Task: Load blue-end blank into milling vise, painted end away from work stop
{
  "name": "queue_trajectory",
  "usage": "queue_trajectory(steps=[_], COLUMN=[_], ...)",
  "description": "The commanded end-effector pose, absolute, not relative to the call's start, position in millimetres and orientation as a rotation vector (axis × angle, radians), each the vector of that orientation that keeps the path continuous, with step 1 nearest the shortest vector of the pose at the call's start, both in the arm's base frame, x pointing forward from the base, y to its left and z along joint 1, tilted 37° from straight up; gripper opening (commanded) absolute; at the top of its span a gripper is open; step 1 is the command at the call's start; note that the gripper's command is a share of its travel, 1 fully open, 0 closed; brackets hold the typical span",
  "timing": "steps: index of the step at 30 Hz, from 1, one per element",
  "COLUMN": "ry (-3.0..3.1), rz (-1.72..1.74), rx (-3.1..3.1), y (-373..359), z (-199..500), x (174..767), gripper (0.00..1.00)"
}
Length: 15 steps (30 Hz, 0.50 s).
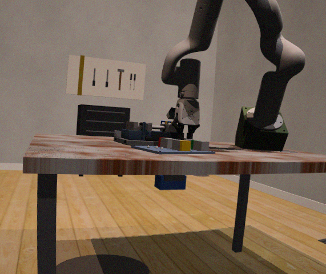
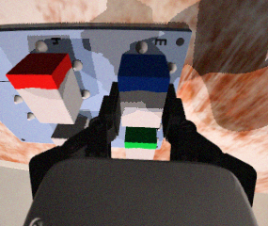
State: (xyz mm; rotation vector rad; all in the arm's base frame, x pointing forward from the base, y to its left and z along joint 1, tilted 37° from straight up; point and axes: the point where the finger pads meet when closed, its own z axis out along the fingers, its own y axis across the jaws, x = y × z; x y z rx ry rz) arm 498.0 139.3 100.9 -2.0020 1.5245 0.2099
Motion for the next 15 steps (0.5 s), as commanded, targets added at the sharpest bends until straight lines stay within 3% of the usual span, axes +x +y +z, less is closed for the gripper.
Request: queue_trajectory(steps=[1,15], ry=[1.524,1.524], rz=[0.208,0.208], rx=[-2.001,-2.001], y=[139.1,125.9], z=[101.4,120.7], x=[498.5,493.0], gripper=[0.00,0.00])
